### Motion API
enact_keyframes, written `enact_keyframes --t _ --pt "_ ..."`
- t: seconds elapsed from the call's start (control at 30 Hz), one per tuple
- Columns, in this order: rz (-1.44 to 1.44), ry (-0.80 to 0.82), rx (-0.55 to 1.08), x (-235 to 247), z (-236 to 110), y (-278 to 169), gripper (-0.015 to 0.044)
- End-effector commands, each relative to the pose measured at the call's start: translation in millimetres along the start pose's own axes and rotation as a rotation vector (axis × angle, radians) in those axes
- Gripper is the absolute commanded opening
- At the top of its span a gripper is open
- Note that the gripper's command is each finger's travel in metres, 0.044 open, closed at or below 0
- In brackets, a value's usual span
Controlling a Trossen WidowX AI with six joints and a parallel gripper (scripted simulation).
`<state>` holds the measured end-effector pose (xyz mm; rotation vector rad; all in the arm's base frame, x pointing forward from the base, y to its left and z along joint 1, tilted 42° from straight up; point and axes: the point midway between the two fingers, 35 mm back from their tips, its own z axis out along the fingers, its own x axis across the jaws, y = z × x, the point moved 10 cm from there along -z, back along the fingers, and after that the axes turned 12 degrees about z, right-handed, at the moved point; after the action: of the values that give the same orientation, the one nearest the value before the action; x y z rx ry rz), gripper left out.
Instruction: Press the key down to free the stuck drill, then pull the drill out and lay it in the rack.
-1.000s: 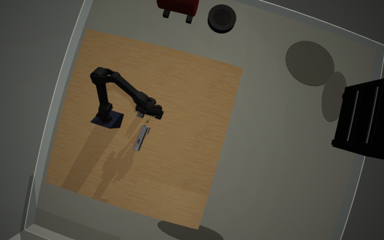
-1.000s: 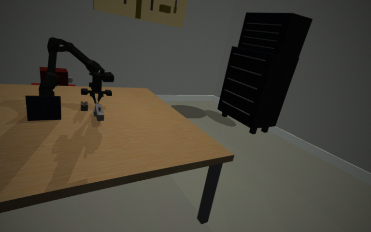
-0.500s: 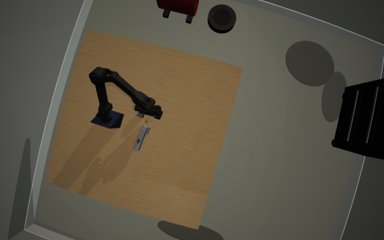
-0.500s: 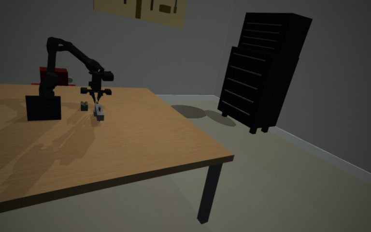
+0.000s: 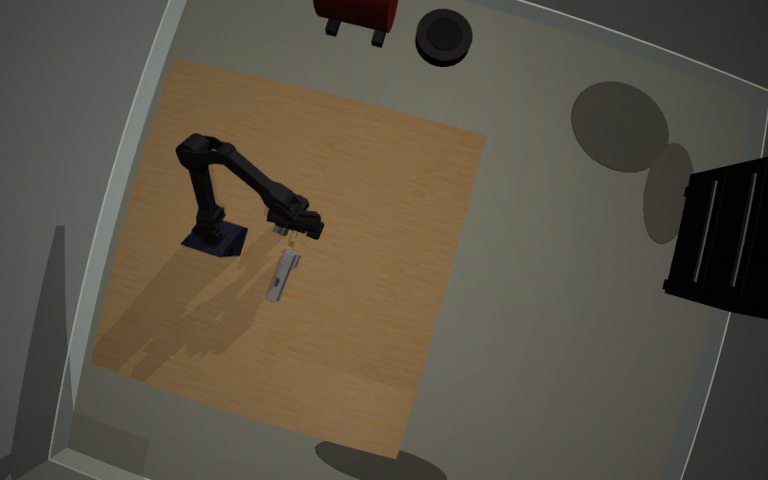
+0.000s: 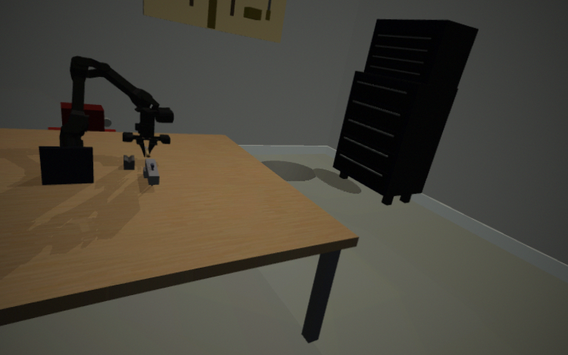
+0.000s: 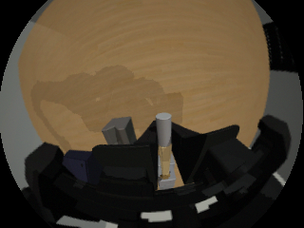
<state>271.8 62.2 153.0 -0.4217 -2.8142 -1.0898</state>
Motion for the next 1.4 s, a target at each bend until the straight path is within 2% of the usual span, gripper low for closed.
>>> enact_keyframes --t 0.0,1.37 --pt "-0.006 -0.004 -0.003 0 -3 0 0.0000" --pt "-0.006 -0.004 -0.002 1 -19 -5 0.0000"
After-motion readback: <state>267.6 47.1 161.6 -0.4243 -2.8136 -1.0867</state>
